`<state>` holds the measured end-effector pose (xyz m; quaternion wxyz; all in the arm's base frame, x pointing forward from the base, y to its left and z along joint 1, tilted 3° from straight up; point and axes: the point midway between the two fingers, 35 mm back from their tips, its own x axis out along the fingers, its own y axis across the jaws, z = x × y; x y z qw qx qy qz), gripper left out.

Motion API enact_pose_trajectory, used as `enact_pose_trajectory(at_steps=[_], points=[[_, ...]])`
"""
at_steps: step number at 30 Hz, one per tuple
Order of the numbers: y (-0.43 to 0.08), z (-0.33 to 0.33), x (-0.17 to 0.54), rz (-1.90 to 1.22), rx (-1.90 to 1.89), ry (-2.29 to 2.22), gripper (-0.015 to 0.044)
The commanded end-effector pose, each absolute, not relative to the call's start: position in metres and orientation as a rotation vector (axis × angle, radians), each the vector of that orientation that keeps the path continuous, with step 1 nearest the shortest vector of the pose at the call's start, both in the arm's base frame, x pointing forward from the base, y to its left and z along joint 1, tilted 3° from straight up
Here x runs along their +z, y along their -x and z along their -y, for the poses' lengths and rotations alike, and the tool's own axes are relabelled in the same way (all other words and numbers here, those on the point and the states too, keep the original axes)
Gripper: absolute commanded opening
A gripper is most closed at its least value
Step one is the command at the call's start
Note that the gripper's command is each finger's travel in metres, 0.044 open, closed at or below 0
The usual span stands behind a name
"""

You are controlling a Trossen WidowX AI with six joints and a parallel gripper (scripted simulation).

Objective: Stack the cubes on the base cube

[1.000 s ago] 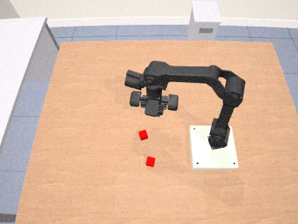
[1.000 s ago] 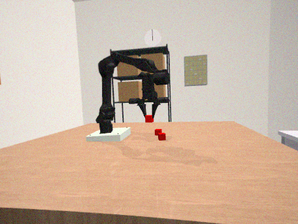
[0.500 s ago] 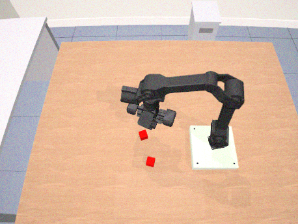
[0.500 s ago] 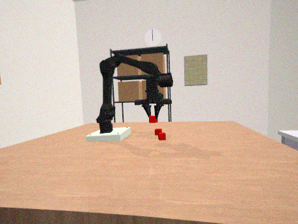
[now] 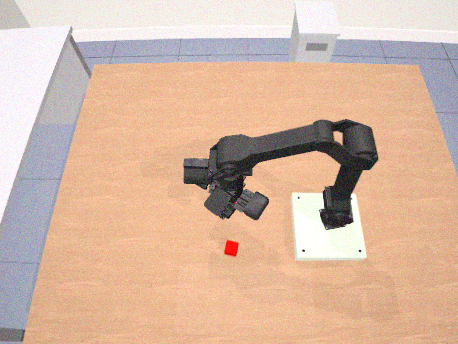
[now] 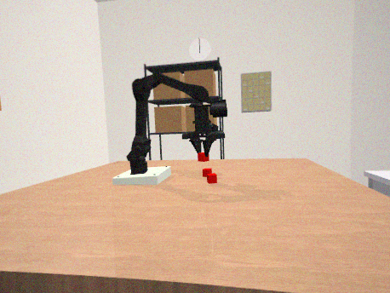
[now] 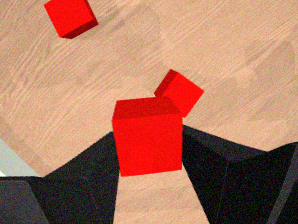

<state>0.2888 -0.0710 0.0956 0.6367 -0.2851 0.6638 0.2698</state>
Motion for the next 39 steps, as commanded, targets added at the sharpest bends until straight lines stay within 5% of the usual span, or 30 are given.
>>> enact_pose_trajectory(at_steps=[1, 39], points=[[-0.290, 0.058, 0.091, -1.529, 0.571, 0.598, 0.0105], [-0.289, -0.021, 0.071, -1.588, 0.265, 0.294, 0.0105]])
